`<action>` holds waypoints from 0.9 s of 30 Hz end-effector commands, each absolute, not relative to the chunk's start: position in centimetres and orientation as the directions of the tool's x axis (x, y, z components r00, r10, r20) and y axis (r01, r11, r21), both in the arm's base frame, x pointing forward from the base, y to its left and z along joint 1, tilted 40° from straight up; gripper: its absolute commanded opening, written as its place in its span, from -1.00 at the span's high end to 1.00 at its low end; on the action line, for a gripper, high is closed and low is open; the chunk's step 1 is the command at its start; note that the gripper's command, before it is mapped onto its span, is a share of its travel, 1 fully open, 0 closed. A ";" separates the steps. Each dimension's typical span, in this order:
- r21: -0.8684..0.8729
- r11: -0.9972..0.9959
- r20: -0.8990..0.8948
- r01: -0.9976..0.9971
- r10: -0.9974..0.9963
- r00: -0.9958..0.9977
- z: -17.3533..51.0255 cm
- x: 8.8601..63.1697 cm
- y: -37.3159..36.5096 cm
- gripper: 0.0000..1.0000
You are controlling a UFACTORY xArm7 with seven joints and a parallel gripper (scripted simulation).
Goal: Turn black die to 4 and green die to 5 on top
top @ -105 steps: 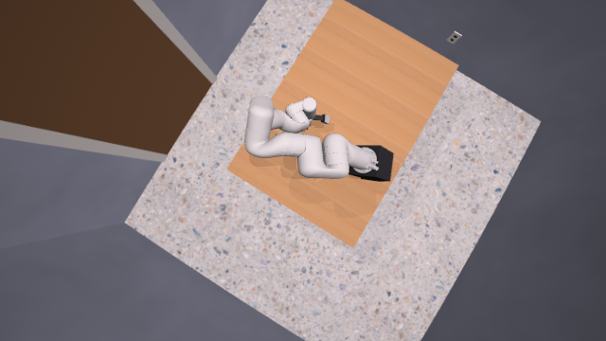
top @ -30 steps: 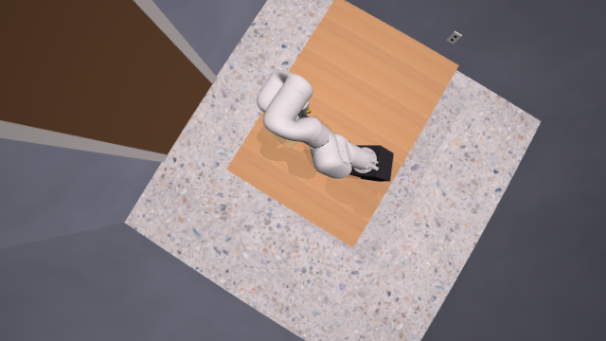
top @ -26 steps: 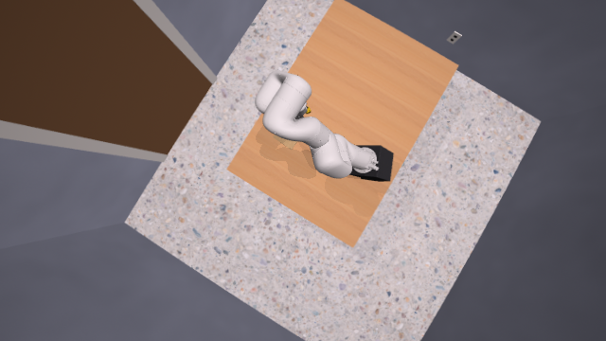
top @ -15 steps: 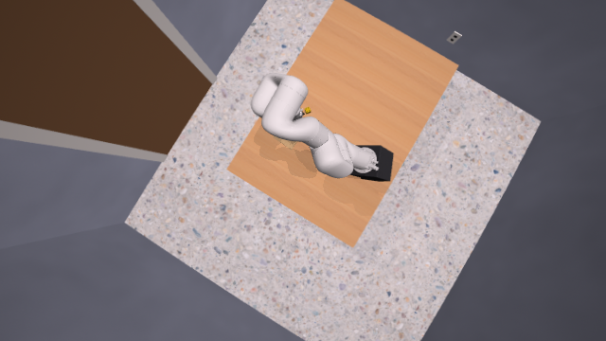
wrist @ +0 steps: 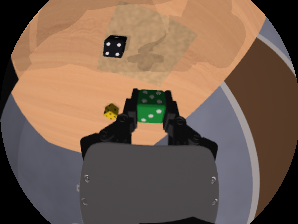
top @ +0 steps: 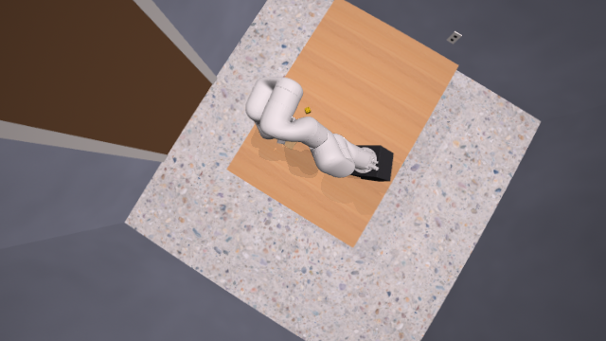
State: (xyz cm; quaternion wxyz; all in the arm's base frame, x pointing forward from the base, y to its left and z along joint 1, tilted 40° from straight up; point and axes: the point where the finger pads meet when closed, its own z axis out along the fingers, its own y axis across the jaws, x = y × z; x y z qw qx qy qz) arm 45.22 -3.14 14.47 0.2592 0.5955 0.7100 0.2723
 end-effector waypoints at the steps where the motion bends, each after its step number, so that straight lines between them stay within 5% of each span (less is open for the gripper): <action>1: 0.684 -0.030 0.079 0.729 0.996 -0.033 15.0 45.6 -1.6 0.47; 12: 0.616 -0.339 0.295 0.711 0.936 0.190 15.7 45.8 1.6 0.47; 27: 0.288 -0.808 0.595 0.514 0.572 0.565 16.8 45.1 8.9 0.47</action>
